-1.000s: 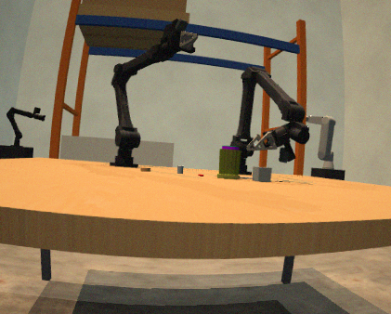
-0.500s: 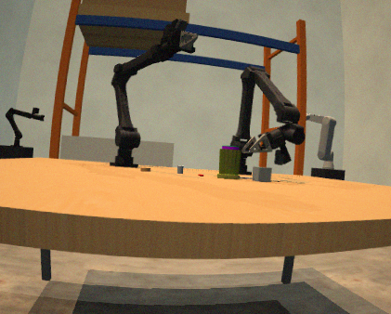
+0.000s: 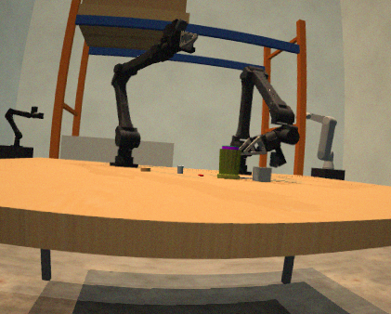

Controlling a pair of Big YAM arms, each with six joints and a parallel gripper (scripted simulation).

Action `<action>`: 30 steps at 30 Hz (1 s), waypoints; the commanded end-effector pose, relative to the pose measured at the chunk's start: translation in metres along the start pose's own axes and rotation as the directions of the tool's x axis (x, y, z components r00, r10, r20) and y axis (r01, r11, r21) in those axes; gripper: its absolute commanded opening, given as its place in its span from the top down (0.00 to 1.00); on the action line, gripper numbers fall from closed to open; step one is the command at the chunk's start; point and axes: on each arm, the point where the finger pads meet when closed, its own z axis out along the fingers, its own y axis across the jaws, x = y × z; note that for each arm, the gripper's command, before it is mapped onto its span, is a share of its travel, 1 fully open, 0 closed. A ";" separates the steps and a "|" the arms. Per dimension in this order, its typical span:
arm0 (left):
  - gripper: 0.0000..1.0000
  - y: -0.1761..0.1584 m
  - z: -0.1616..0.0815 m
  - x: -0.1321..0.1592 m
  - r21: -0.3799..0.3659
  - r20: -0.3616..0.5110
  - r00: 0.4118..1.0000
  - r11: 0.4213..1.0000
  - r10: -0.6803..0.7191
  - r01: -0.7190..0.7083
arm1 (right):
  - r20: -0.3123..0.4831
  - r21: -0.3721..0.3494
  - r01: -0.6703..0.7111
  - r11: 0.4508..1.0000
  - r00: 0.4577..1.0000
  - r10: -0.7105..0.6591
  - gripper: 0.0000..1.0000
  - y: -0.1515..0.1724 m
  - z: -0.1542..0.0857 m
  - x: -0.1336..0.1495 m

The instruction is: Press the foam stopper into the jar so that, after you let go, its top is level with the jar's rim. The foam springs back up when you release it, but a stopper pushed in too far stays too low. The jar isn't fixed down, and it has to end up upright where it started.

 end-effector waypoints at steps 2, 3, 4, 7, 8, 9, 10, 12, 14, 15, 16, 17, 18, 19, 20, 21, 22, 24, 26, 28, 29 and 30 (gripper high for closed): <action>0.02 -0.001 0.006 0.009 0.009 -0.001 1.000 1.000 0.006 -0.006 | 0.040 0.006 -0.011 1.000 0.999 0.011 1.00 -0.003 -0.001 -0.020; 0.02 -0.001 0.008 0.008 0.008 -0.001 1.000 1.000 0.005 -0.005 | 0.040 0.006 -0.011 1.000 0.999 0.011 1.00 -0.003 -0.001 -0.020; 0.02 -0.001 0.010 0.008 0.008 -0.001 1.000 1.000 0.003 -0.003 | 0.040 0.006 -0.011 1.000 0.999 0.011 1.00 -0.003 -0.001 -0.020; 0.02 -0.001 0.017 0.005 0.004 -0.002 1.000 1.000 -0.003 0.003 | 0.040 0.006 -0.011 1.000 0.999 0.011 1.00 -0.003 -0.001 -0.020; 0.02 0.000 0.020 0.004 0.001 -0.003 1.000 1.000 -0.007 0.007 | 0.040 0.006 -0.011 1.000 0.999 0.011 1.00 -0.003 -0.001 -0.020; 0.02 0.000 0.022 0.002 0.000 -0.002 1.000 1.000 -0.010 0.010 | 0.040 0.006 -0.011 1.000 0.999 0.011 1.00 -0.003 -0.001 -0.020; 0.02 0.000 0.024 0.001 -0.002 -0.003 1.000 1.000 -0.013 0.013 | 0.040 0.006 -0.011 1.000 0.999 0.011 1.00 -0.003 -0.001 -0.020; 0.02 0.000 0.029 -0.002 -0.006 -0.003 1.000 1.000 -0.022 0.022 | 0.040 0.006 -0.011 1.000 0.999 0.011 1.00 -0.003 -0.001 -0.020; 0.02 0.000 0.029 -0.002 -0.006 -0.003 1.000 1.000 -0.022 0.022 | 0.040 0.006 -0.011 1.000 0.999 0.011 1.00 -0.003 -0.001 -0.020; 0.02 -0.003 0.026 0.001 0.006 -0.003 1.000 1.000 -0.011 0.011 | 0.040 0.006 -0.011 1.000 0.999 0.011 1.00 -0.003 -0.001 -0.020; 0.02 0.002 0.034 -0.005 -0.009 -0.002 1.000 1.000 -0.028 0.028 | 0.040 0.006 -0.011 1.000 0.999 0.011 1.00 -0.003 -0.001 -0.020; 0.02 0.001 0.035 -0.005 -0.008 -0.002 1.000 1.000 -0.027 0.027 | 0.040 0.006 -0.011 1.000 0.999 0.011 1.00 -0.003 -0.001 -0.020; 0.02 0.001 0.037 -0.004 -0.008 -0.003 1.000 1.000 -0.027 0.027 | 0.040 0.006 -0.011 1.000 0.999 0.011 1.00 -0.003 -0.001 -0.020; 0.02 0.001 0.039 -0.004 -0.008 -0.004 1.000 1.000 -0.027 0.027 | 0.040 0.006 -0.011 1.000 0.999 0.011 1.00 -0.003 -0.001 -0.020; 0.02 0.001 0.040 -0.004 -0.008 -0.003 1.000 1.000 -0.027 0.027 | 0.040 0.006 -0.011 1.000 0.999 0.011 1.00 -0.003 -0.001 -0.020; 0.02 0.001 0.042 -0.004 -0.008 -0.003 1.000 1.000 -0.027 0.027 | 0.040 0.006 -0.011 1.000 0.999 0.011 1.00 -0.003 -0.001 -0.020; 0.02 0.001 0.043 -0.003 -0.007 -0.003 1.000 1.000 -0.024 0.024 | 0.040 0.006 -0.011 1.000 0.999 0.011 1.00 -0.003 -0.001 -0.020; 0.02 0.000 0.045 -0.001 -0.004 -0.003 1.000 1.000 -0.018 0.018 | 0.040 0.006 -0.011 1.000 0.999 0.011 1.00 -0.003 -0.001 -0.020; 0.02 0.001 0.050 -0.004 -0.008 -0.003 1.000 1.000 -0.026 0.026 | 0.040 0.006 -0.011 1.000 0.999 0.011 1.00 -0.003 -0.001 -0.020; 0.02 0.001 0.054 -0.004 -0.008 -0.002 1.000 1.000 -0.027 0.027 | 0.040 0.006 -0.011 1.000 0.999 0.011 1.00 -0.003 -0.001 -0.020; 0.02 0.001 0.055 -0.005 -0.008 -0.002 1.000 1.000 -0.027 0.026 | 0.040 0.006 -0.011 1.000 0.999 0.011 1.00 -0.003 -0.001 -0.020; 0.02 0.001 0.055 -0.005 -0.008 -0.002 1.000 1.000 -0.027 0.026 | 0.040 0.006 -0.011 1.000 0.999 0.011 1.00 -0.003 -0.001 -0.020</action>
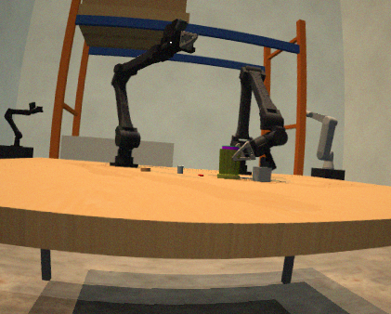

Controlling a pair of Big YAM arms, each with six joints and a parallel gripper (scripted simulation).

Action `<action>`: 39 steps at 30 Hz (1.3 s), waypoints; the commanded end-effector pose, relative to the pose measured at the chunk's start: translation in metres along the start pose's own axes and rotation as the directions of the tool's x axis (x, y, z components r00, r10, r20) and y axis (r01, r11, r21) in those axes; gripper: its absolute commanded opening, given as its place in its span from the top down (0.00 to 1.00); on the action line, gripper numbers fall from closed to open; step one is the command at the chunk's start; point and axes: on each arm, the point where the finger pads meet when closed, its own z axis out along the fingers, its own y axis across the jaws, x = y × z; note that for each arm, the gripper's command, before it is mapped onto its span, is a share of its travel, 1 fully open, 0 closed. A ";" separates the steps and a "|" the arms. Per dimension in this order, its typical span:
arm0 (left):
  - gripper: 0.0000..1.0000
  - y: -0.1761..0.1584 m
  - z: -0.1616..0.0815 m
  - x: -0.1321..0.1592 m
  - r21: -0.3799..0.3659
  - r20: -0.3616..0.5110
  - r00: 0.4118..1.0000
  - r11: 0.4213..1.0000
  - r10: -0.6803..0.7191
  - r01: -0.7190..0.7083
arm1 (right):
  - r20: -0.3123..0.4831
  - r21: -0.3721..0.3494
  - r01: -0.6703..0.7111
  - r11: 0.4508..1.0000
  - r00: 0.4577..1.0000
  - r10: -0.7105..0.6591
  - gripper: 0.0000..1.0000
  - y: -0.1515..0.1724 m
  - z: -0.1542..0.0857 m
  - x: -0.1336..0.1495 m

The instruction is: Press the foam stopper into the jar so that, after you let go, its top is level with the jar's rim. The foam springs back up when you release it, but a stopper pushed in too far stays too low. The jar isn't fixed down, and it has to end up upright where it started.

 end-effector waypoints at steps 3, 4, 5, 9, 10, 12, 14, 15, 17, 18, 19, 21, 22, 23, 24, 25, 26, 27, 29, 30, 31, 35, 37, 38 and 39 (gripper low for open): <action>0.02 -0.001 0.007 0.004 0.006 -0.002 1.000 1.000 -0.008 0.008 | 0.040 0.006 -0.011 1.000 0.999 0.011 1.00 -0.003 -0.001 -0.020; 0.02 -0.001 0.010 0.002 0.004 -0.002 1.000 1.000 -0.013 0.013 | 0.040 0.006 -0.011 1.000 0.999 0.011 1.00 -0.003 -0.001 -0.020; 0.02 0.000 0.013 -0.001 0.000 -0.001 1.000 1.000 -0.020 0.020 | 0.040 0.006 -0.011 1.000 0.999 0.011 1.00 -0.003 -0.001 -0.020; 0.36 0.001 0.015 -0.004 -0.004 0.000 0.999 0.999 -0.032 0.032 | 0.046 0.006 -0.011 1.000 0.999 0.011 1.00 -0.003 -0.004 -0.023; 0.36 -0.003 0.014 -0.003 0.000 0.003 1.000 1.000 -0.027 0.027 | 0.047 0.006 -0.011 1.000 0.999 0.011 1.00 -0.003 -0.004 -0.024; 0.36 -0.005 0.015 -0.003 0.001 0.003 1.000 1.000 -0.024 0.024 | 0.050 0.006 -0.011 1.000 0.999 0.011 1.00 -0.003 -0.006 -0.025; 0.36 -0.006 0.014 -0.002 0.002 0.003 1.000 1.000 -0.022 0.022 | 0.053 0.006 -0.011 1.000 0.999 0.011 1.00 -0.003 -0.007 -0.027; 0.36 -0.007 0.014 -0.002 0.002 0.003 1.000 1.000 -0.021 0.021 | 0.054 0.006 -0.011 1.000 0.998 0.011 1.00 -0.003 -0.008 -0.027; 0.36 -0.007 0.014 -0.001 0.003 0.003 1.000 1.000 -0.020 0.020 | 0.056 0.006 -0.011 1.000 0.998 0.011 1.00 -0.003 -0.008 -0.028; 0.36 -0.007 0.014 -0.001 0.003 0.003 1.000 1.000 -0.020 0.020 | 0.056 0.006 -0.011 1.000 0.998 0.011 1.00 -0.003 -0.008 -0.028; 0.36 -0.010 0.012 0.003 0.008 0.003 1.000 1.000 -0.010 0.010 | 0.051 0.004 -0.005 1.000 0.999 0.005 1.00 -0.001 -0.005 -0.027; 0.36 -0.009 0.014 0.000 0.004 0.004 1.000 1.000 -0.017 0.017 | 0.057 0.006 -0.011 1.000 0.998 0.011 1.00 -0.003 -0.009 -0.029; 0.36 -0.010 0.014 0.000 0.004 0.004 1.000 1.000 -0.016 0.016 | 0.057 0.006 -0.011 1.000 0.998 0.011 1.00 -0.003 -0.009 -0.028; 0.36 -0.010 0.014 0.000 0.005 0.004 1.000 1.000 -0.015 0.015 | 0.055 0.006 -0.011 1.000 0.998 0.011 1.00 -0.003 -0.008 -0.027; 0.36 -0.011 0.014 0.000 0.005 0.004 1.000 1.000 -0.014 0.014 | 0.052 0.006 -0.011 1.000 0.999 0.011 1.00 -0.003 -0.007 -0.026; 0.36 -0.012 0.014 0.001 0.006 0.004 1.000 1.000 -0.013 0.013 | 0.051 0.006 -0.011 1.000 0.999 0.011 1.00 -0.003 -0.007 -0.025; 0.36 -0.012 0.013 0.001 0.006 0.004 1.000 1.000 -0.012 0.012 | 0.051 0.006 -0.011 1.000 0.999 0.011 1.00 -0.003 -0.007 -0.025; 0.36 -0.013 0.013 0.001 0.007 0.004 1.000 1.000 -0.011 0.011 | 0.051 0.006 -0.011 1.000 0.999 0.011 1.00 -0.003 -0.007 -0.026; 0.36 -0.014 0.013 0.002 0.007 0.005 1.000 1.000 -0.009 0.009 | 0.052 0.006 -0.011 1.000 0.999 0.011 1.00 -0.003 -0.007 -0.026; 0.36 -0.015 0.013 0.002 0.008 0.005 1.000 1.000 -0.008 0.008 | 0.052 0.006 -0.011 1.000 0.999 0.011 1.00 -0.003 -0.007 -0.026; 0.36 -0.015 0.013 0.003 0.008 0.005 1.000 1.000 -0.007 0.007 | 0.052 0.006 -0.011 1.000 0.999 0.011 1.00 -0.003 -0.008 -0.026; 0.36 -0.015 0.013 0.003 0.008 0.005 1.000 1.000 -0.007 0.007 | -0.020 -0.013 -0.033 0.999 0.999 0.033 1.00 0.007 0.009 0.000; 0.36 -0.015 0.013 0.003 0.008 0.005 1.000 1.000 -0.007 0.007 | 0.013 -0.017 -0.056 0.998 0.998 0.056 1.00 0.009 0.010 -0.026; 0.36 -0.015 0.013 0.003 0.008 0.005 1.000 1.000 -0.007 0.007 | 0.003 -0.018 -0.071 0.997 0.997 0.071 1.00 0.010 0.012 -0.023; 0.36 -0.015 0.013 0.003 0.008 0.005 1.000 1.000 -0.007 0.007 | -0.009 -0.020 -0.087 0.996 0.996 0.087 1.00 0.011 0.014 -0.020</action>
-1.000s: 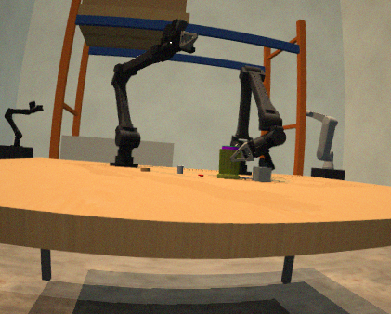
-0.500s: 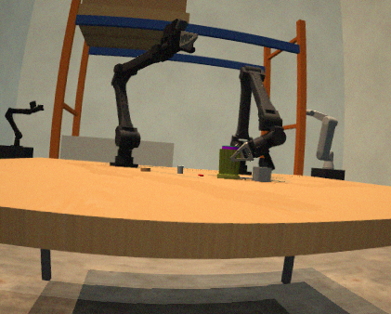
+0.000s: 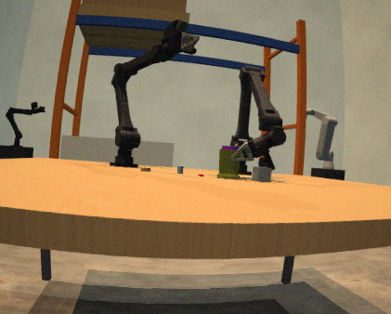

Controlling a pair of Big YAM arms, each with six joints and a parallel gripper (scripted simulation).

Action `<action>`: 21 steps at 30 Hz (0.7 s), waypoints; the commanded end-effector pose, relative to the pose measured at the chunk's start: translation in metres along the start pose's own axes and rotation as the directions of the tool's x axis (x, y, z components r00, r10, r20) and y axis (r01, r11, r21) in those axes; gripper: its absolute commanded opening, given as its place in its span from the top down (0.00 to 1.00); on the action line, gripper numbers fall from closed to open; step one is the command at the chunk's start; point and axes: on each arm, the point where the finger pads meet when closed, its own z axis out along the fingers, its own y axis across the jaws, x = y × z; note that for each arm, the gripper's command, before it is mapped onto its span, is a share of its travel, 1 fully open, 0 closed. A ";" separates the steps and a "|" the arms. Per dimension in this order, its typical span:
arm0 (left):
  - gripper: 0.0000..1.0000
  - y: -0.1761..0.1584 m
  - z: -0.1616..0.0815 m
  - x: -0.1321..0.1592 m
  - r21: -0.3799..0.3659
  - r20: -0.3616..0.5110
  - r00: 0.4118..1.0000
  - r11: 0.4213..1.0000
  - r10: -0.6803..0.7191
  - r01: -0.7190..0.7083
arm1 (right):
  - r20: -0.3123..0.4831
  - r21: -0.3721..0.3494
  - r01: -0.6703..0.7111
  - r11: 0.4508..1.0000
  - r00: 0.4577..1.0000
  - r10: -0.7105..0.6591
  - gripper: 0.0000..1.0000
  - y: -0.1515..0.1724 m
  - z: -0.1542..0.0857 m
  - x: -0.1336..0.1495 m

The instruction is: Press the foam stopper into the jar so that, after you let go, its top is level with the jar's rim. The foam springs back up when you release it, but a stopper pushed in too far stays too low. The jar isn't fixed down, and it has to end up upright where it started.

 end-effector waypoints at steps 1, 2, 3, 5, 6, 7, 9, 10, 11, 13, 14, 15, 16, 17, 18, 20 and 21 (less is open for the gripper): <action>0.36 -0.014 0.007 0.003 0.001 0.007 1.000 1.000 0.001 -0.001 | 0.003 -0.019 -0.073 0.997 0.997 0.073 1.00 0.011 0.012 -0.024; 0.36 -0.014 0.007 0.003 0.001 0.007 1.000 1.000 0.001 -0.001 | -0.012 -0.020 -0.092 0.996 0.996 0.092 1.00 0.013 0.015 -0.020; 0.36 -0.014 0.007 0.003 0.001 0.007 1.000 1.000 0.001 -0.001 | -0.027 -0.021 -0.114 0.993 0.993 0.113 1.00 0.014 0.017 -0.016; 0.36 -0.014 0.007 0.003 0.001 0.007 1.000 1.000 0.001 -0.001 | -0.064 -0.021 -0.161 0.987 0.985 0.160 1.00 0.019 0.023 -0.006; 0.36 -0.014 0.007 0.003 0.001 0.007 1.000 1.000 0.001 -0.001 | -0.084 -0.020 -0.187 0.982 0.979 0.185 1.00 0.021 0.026 -0.001; 0.36 -0.014 0.007 0.003 0.001 0.007 1.000 1.000 0.001 -0.001 | -0.107 -0.018 -0.214 0.977 0.972 0.211 1.00 0.024 0.030 0.005; 0.36 -0.014 0.007 0.003 0.001 0.007 1.000 1.000 0.001 -0.001 | -0.140 -0.010 -0.264 0.964 0.955 0.260 1.00 0.028 0.034 0.012; 0.36 -0.014 0.007 0.003 0.001 0.007 1.000 1.000 0.001 -0.001 | -0.160 -0.005 -0.286 0.958 0.946 0.282 1.00 0.031 0.037 0.017; 0.36 -0.014 0.007 0.003 0.001 0.007 1.000 1.000 0.001 -0.001 | -0.179 0.001 -0.307 0.952 0.936 0.302 1.00 0.034 0.039 0.022; 0.36 -0.014 0.007 0.003 0.001 0.007 1.000 1.000 0.001 -0.001 | -0.179 0.001 -0.307 0.952 0.936 0.302 1.00 0.034 0.039 0.022; 0.36 -0.014 0.007 0.003 0.001 0.007 1.000 1.000 0.001 -0.001 | -0.192 0.012 -0.327 0.945 0.927 0.323 1.00 0.033 0.040 0.025; 0.36 -0.014 0.007 0.003 0.001 0.007 1.000 1.000 0.001 -0.001 | -0.211 0.014 -0.344 0.939 0.917 0.339 1.00 0.037 0.044 0.030; 0.36 -0.014 0.007 0.003 0.001 0.007 1.000 1.000 0.001 -0.001 | -0.231 0.023 -0.363 0.932 0.905 0.358 1.00 0.040 0.046 0.037; 0.36 -0.014 0.007 0.003 0.001 0.007 1.000 1.000 0.001 -0.001 | -0.249 0.032 -0.382 0.924 0.892 0.377 1.00 0.043 0.048 0.042; 0.36 -0.014 0.007 0.003 0.001 0.007 1.000 1.000 0.001 -0.001 | -0.271 0.039 -0.400 0.916 0.878 0.395 1.00 0.047 0.051 0.049; 0.36 -0.014 0.007 0.003 0.001 0.007 1.000 1.000 0.001 -0.001 | -0.305 0.062 -0.435 0.898 0.849 0.432 1.00 0.053 0.055 0.060; 0.36 -0.014 0.007 0.003 0.001 0.007 1.000 1.000 0.001 -0.001 | -0.323 0.075 -0.451 0.889 0.833 0.450 1.00 0.056 0.057 0.066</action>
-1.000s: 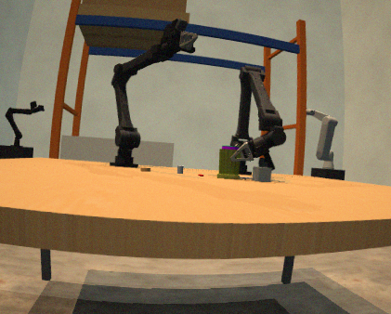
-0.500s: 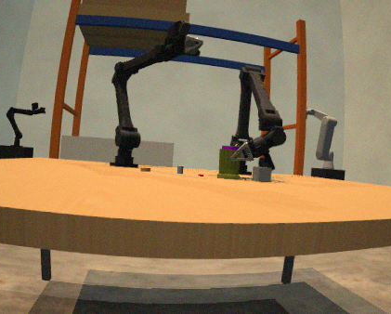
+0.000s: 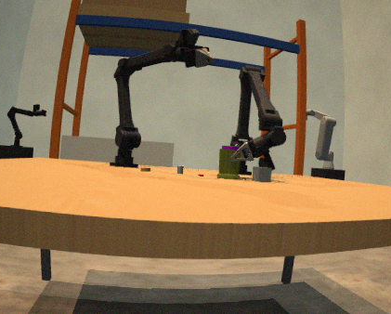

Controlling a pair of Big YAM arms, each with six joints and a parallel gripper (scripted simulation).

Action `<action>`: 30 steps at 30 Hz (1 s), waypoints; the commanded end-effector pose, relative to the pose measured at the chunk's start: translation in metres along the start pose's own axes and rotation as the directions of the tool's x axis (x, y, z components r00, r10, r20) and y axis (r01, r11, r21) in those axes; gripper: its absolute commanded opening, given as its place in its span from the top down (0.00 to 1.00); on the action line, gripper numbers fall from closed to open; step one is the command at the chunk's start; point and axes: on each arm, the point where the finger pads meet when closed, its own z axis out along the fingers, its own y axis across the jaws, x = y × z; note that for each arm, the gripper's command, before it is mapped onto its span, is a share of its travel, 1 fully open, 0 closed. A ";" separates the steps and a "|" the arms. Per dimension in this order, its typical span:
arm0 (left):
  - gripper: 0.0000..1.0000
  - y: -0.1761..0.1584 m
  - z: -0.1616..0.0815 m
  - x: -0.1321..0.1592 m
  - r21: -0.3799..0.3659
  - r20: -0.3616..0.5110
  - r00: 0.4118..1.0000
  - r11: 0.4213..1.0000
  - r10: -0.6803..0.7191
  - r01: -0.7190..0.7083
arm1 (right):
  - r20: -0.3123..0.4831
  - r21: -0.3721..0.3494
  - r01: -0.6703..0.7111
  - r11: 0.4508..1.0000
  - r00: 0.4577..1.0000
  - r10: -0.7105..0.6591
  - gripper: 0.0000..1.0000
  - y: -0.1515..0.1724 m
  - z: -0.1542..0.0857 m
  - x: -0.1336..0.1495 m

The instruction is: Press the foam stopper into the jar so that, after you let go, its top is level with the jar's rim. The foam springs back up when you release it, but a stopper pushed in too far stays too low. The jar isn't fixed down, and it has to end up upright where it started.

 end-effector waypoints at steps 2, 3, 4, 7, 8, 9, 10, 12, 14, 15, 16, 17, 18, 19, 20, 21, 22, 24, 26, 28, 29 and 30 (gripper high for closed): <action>0.36 -0.014 0.007 0.003 0.001 0.007 1.000 1.000 0.001 -0.001 | -0.064 0.004 -0.146 0.989 0.987 0.146 1.00 0.022 0.018 -0.002; 0.36 -0.014 0.007 0.003 0.001 0.007 1.000 1.000 0.001 -0.001 | -0.084 0.014 -0.167 0.986 0.982 0.168 1.00 0.022 0.021 0.004; 0.36 -0.014 0.007 0.003 0.001 0.007 1.000 1.000 0.001 -0.001 | -0.101 0.024 -0.187 0.982 0.977 0.189 1.00 0.023 0.024 0.010; 0.36 -0.014 0.007 0.003 0.001 0.007 1.000 1.000 0.001 -0.001 | -0.153 0.058 -0.246 0.968 0.956 0.252 1.00 0.024 0.034 0.027; 0.36 -0.014 0.007 0.003 0.001 0.007 1.000 1.000 0.001 -0.001 | -0.153 0.058 -0.246 0.968 0.956 0.252 1.00 0.024 0.034 0.027; 0.36 -0.014 0.007 0.003 0.001 0.007 1.000 1.000 0.001 -0.001 | -0.153 0.058 -0.246 0.968 0.956 0.252 1.00 0.024 0.034 0.027; 0.36 -0.014 0.007 0.003 0.001 0.007 1.000 1.000 0.001 -0.001 | -0.160 0.072 -0.267 0.961 0.948 0.275 1.00 0.022 0.034 0.028; 0.36 -0.014 0.007 0.003 0.001 0.007 1.000 1.000 0.001 -0.001 | -0.193 0.095 -0.297 0.950 0.931 0.310 1.00 0.026 0.040 0.041; 0.36 -0.014 0.007 0.003 0.001 0.007 1.000 1.000 0.001 -0.001 | -0.225 0.124 -0.329 0.936 0.910 0.350 1.00 0.028 0.046 0.054; 0.36 -0.014 0.007 0.003 0.001 0.007 1.000 1.000 0.001 -0.001 | -0.237 0.140 -0.345 0.928 0.899 0.369 1.00 0.029 0.049 0.060; 0.36 -0.014 0.007 0.003 0.001 0.007 1.000 1.000 0.001 -0.001 | -0.249 0.156 -0.359 0.920 0.887 0.389 1.00 0.029 0.051 0.065; 0.36 -0.014 0.007 0.003 0.001 0.007 1.000 1.000 0.001 -0.001 | -0.262 0.175 -0.373 0.911 0.874 0.409 1.00 0.030 0.054 0.072; 0.36 -0.014 0.007 0.003 0.001 0.007 1.000 1.000 0.001 -0.001 | -0.272 0.193 -0.387 0.902 0.862 0.428 1.00 0.030 0.056 0.078; 0.36 -0.014 0.007 0.003 0.001 0.007 1.000 1.000 0.001 -0.001 | -0.282 0.211 -0.400 0.892 0.849 0.447 1.00 0.031 0.058 0.084; 0.36 -0.014 0.007 0.003 0.001 0.007 1.000 1.000 0.001 -0.001 | -0.291 0.231 -0.412 0.882 0.835 0.467 1.00 0.031 0.059 0.090; 0.36 -0.014 0.007 0.003 0.001 0.007 1.000 1.000 0.001 -0.001 | -0.299 0.249 -0.423 0.871 0.822 0.485 1.00 0.031 0.061 0.096; 0.36 -0.014 0.007 0.003 0.001 0.007 1.000 1.000 0.001 -0.001 | -0.306 0.268 -0.434 0.860 0.808 0.503 1.00 0.032 0.063 0.101; 0.36 -0.014 0.007 0.003 0.001 0.007 1.000 1.000 0.001 -0.001 | -0.318 0.309 -0.454 0.836 0.779 0.540 1.00 0.032 0.066 0.113; 0.36 -0.014 0.007 0.003 0.001 0.007 1.000 1.000 0.001 -0.001 | -0.318 0.309 -0.454 0.836 0.779 0.540 1.00 0.032 0.066 0.113; 0.36 -0.014 0.007 0.003 0.001 0.007 1.000 1.000 0.001 -0.001 | -0.322 0.342 -0.472 0.813 0.753 0.573 1.00 0.034 0.068 0.120; 0.36 -0.014 0.007 0.003 0.001 0.007 1.000 1.000 0.001 -0.001 | -0.327 0.364 -0.478 0.799 0.738 0.590 1.00 0.033 0.069 0.127; 0.36 -0.014 0.007 0.003 0.001 0.007 1.000 1.000 0.001 -0.001 | -0.329 0.384 -0.485 0.786 0.723 0.607 1.00 0.034 0.070 0.133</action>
